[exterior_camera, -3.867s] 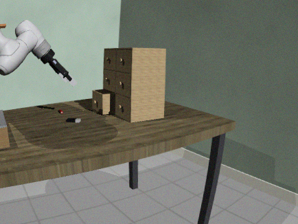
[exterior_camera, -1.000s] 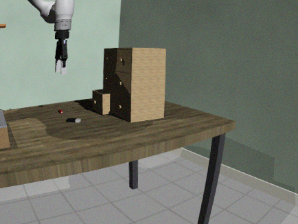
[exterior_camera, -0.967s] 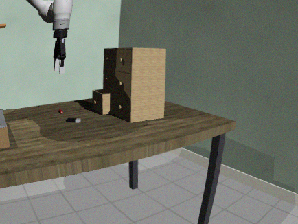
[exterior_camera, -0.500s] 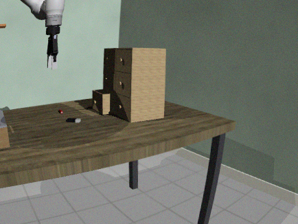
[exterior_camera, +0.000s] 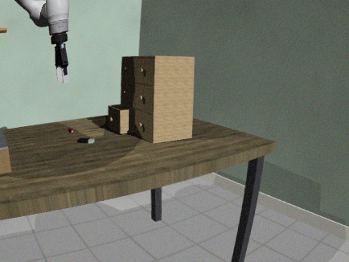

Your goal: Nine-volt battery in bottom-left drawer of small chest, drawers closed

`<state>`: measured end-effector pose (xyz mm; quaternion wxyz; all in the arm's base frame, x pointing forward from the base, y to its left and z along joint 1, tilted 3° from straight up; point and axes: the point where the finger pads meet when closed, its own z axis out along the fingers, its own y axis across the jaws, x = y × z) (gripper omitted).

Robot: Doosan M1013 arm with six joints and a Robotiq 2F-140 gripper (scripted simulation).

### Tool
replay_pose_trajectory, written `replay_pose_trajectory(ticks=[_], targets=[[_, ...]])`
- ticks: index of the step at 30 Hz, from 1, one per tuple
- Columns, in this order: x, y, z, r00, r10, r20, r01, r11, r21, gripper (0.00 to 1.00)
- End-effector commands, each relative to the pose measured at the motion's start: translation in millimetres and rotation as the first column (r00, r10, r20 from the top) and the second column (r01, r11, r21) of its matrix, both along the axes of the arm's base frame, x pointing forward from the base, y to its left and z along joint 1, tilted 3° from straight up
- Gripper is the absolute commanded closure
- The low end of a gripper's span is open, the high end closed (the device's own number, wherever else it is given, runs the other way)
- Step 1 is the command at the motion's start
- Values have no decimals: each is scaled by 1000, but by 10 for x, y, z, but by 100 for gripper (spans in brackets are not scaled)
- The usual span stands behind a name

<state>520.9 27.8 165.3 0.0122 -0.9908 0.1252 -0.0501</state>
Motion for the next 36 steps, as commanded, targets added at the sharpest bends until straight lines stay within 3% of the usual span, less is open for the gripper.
replay_pose_trajectory(ticks=[1, 5, 18, 36], targets=[[40, -9, -45, 999, -2, 50, 3, 1000, -13, 0], [70, -16, -78, 996, -3, 87, 5, 1000, -23, 0], [319, -72, -348, 923, 4, 385, 35, 995, -96, 0], [448, -111, -486, 851, 17, 525, 61, 989, -132, 0]])
